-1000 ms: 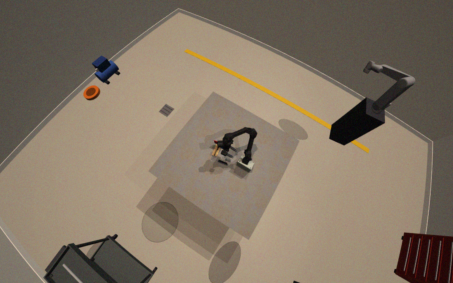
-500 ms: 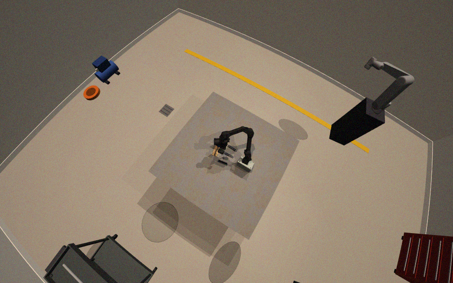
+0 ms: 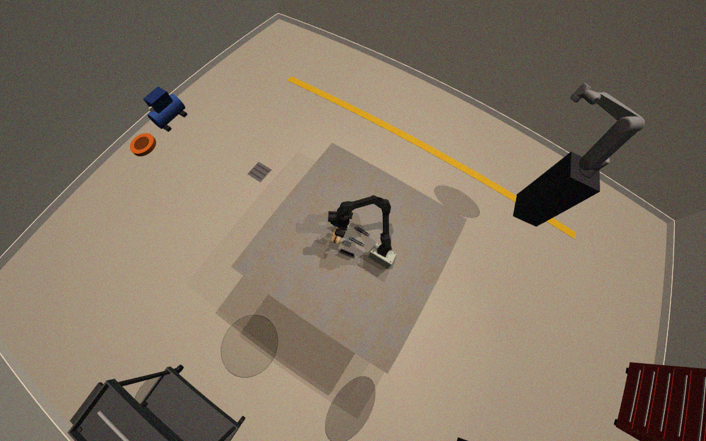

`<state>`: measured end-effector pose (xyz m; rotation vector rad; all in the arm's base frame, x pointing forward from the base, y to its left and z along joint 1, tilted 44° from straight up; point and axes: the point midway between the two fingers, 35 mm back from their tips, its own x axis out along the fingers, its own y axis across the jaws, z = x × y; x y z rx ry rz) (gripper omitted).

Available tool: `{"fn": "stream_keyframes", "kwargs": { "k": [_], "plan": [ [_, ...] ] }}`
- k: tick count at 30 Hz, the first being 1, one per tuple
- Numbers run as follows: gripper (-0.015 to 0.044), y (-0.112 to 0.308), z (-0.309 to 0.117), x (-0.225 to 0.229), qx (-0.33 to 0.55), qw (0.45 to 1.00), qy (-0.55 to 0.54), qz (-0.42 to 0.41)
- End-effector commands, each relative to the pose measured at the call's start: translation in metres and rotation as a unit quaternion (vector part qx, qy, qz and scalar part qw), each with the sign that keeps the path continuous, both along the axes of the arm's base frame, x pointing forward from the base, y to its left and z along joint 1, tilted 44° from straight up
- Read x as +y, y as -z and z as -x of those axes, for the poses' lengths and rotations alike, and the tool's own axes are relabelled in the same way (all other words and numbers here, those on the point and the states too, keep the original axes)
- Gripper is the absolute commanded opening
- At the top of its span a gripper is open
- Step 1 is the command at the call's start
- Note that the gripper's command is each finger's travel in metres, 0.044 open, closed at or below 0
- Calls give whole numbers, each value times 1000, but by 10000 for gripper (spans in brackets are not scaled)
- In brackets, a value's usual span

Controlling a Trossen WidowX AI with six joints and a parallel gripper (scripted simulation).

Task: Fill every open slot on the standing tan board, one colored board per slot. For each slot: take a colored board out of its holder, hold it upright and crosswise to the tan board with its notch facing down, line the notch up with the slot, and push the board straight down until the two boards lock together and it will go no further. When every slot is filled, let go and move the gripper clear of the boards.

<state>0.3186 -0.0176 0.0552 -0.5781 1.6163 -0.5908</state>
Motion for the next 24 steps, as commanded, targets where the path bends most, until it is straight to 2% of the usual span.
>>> {"fn": "stream_keyframes", "kwargs": {
  "k": [1, 24],
  "plan": [
    [0, 1, -10, -6, 5, 1000, -4, 2],
    [0, 27, -9, -31, 6, 1000, -5, 3]
  ]
}}
